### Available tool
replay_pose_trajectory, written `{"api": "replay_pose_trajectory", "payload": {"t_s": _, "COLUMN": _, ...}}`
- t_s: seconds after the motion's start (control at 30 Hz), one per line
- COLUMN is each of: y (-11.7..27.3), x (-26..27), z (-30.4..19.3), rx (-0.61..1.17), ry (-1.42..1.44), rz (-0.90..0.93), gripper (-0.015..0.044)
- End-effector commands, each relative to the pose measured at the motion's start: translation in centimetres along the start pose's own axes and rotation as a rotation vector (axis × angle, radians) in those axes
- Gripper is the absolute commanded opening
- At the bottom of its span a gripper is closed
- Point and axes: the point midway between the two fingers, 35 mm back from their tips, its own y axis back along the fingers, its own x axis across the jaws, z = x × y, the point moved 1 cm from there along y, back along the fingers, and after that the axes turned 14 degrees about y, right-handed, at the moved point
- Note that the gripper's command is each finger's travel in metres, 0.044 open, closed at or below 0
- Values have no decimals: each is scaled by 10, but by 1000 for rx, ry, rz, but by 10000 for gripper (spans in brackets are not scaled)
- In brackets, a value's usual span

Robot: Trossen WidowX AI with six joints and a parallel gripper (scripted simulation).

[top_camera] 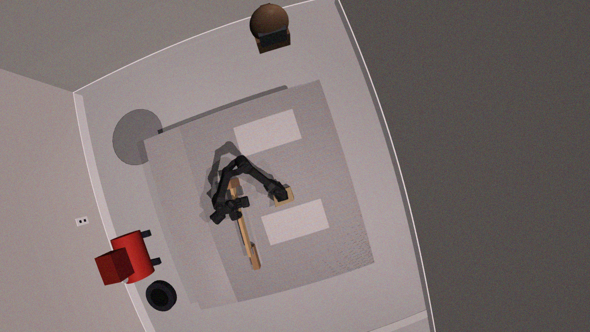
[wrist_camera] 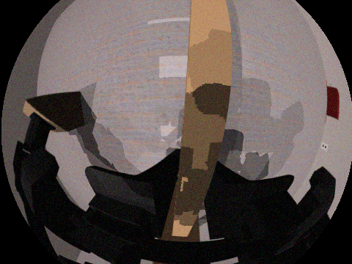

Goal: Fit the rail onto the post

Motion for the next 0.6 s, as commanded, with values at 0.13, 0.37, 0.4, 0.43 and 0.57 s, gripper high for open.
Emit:
{"api": "replay_pose_trajectory", "payload": {"t_s": 0.13, "y": 2, "x": 1, "z": -4, "rx": 4, "ry": 4, "rz": -7, "gripper": 0}}
{"api": "replay_pose_trajectory", "payload": {"t_s": 0.37, "y": 0, "x": 0, "z": 0, "rx": -5, "ry": 1, "rz": -2, "gripper": 52}}
{"api": "replay_pose_trajectory", "payload": {"t_s": 0.4, "y": 0, "x": 0, "z": 0, "rx": -5, "ry": 1, "rz": -2, "gripper": 79}}
{"api": "replay_pose_trajectory", "payload": {"t_s": 0.43, "y": 0, "x": 0, "z": 0, "rx": -5, "ry": 1, "rz": -2, "gripper": 105}}
{"api": "replay_pose_trajectory", "payload": {"t_s": 0.57, "y": 0, "x": 0, "z": 0, "rx": -5, "ry": 1, "rz": -2, "gripper": 210}}
